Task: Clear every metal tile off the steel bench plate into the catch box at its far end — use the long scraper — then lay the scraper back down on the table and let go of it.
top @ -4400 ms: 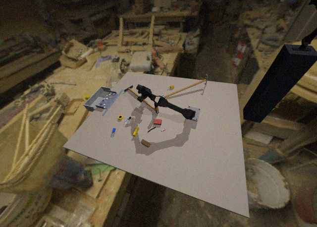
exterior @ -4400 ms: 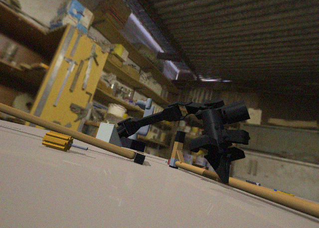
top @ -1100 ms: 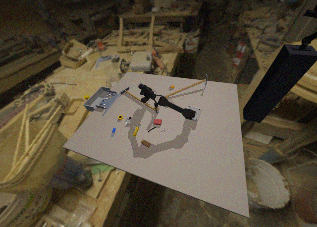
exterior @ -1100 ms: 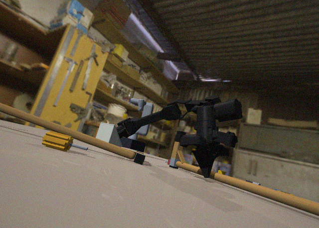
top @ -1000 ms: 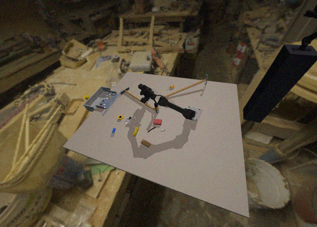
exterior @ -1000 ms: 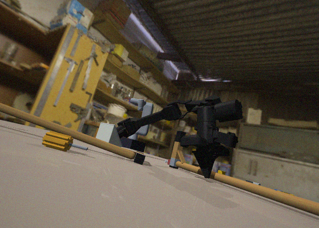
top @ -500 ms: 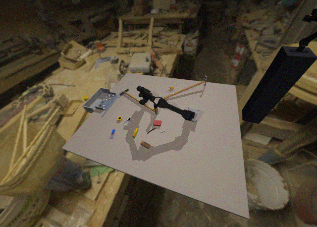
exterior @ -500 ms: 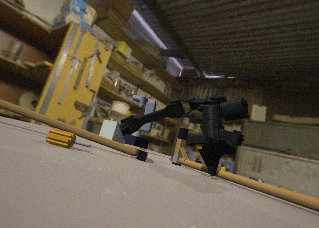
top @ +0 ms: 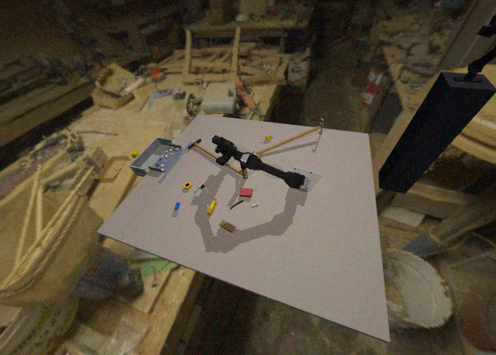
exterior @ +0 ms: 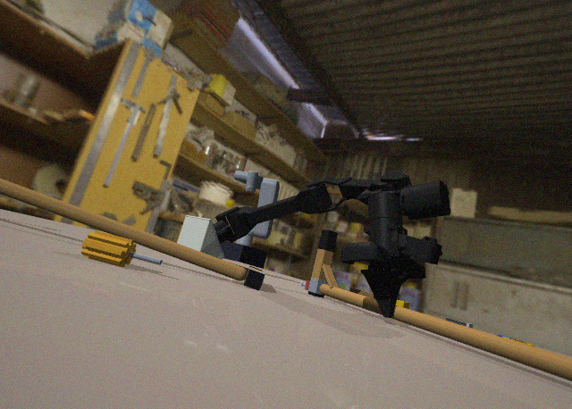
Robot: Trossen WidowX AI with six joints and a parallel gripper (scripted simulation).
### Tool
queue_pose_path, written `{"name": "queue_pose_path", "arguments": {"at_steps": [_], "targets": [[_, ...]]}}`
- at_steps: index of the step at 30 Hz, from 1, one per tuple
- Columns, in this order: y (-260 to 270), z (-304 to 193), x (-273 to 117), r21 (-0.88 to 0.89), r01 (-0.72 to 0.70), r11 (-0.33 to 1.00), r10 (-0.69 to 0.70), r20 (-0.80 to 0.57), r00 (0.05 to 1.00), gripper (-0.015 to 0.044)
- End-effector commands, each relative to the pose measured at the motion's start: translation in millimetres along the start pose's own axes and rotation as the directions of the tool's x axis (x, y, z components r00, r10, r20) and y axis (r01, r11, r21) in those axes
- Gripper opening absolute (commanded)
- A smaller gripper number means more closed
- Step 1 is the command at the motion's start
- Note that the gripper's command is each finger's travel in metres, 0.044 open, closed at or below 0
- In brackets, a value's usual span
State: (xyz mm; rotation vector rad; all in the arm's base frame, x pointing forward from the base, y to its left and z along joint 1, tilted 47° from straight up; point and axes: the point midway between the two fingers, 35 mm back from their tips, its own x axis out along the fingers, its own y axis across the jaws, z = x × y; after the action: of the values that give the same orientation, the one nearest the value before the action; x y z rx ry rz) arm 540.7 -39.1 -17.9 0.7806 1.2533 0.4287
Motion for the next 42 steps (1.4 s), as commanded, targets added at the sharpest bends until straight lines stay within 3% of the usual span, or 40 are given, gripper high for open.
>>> {"name": "queue_pose_path", "arguments": {"at_steps": [1, 42], "targets": [[6.4, 1.8, 0.4, -0.004, 0.002, 1.000, -0.002, 0.002, 1.000, 0.0000], [45.8, 8.9, 2.5, -0.020, -0.007, 1.000, 0.007, 0.011, 1.000, 0.0000]]}}
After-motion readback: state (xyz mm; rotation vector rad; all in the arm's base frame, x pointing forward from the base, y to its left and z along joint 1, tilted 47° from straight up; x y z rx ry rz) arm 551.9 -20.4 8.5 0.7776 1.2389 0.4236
